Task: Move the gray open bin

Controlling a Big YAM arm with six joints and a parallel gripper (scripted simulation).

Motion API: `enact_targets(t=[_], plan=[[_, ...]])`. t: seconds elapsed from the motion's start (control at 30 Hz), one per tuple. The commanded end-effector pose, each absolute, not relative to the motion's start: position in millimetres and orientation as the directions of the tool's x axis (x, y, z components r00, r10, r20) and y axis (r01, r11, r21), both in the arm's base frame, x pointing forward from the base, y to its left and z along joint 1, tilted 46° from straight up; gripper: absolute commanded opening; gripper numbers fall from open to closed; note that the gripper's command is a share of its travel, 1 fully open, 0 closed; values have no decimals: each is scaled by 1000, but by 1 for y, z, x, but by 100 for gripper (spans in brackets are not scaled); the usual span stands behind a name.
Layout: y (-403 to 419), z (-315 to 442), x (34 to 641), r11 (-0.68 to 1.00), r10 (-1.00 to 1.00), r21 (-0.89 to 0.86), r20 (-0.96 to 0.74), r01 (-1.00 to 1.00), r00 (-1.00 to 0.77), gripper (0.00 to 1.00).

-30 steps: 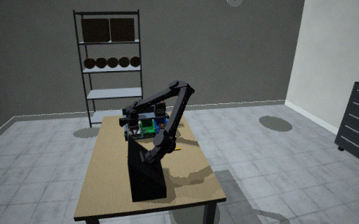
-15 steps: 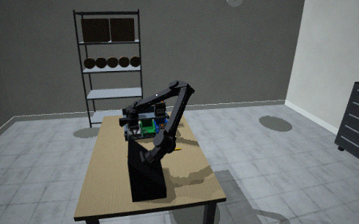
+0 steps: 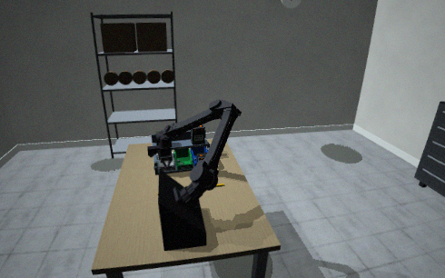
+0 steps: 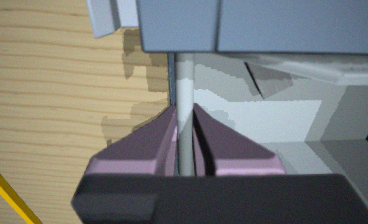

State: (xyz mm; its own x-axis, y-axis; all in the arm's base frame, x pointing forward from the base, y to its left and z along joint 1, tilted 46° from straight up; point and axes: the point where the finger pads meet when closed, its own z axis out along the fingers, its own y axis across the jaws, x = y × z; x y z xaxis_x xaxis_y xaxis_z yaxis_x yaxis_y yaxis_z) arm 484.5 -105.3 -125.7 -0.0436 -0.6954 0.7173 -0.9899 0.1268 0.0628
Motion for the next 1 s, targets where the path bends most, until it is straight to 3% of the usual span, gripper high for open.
enact_targets(t=[0.0,0.97], plan=[[-84,-101,507,99,-701,10,710,-995,-63,0],[-77,-93,514,97,-701,-5,709,-995,-72,0]])
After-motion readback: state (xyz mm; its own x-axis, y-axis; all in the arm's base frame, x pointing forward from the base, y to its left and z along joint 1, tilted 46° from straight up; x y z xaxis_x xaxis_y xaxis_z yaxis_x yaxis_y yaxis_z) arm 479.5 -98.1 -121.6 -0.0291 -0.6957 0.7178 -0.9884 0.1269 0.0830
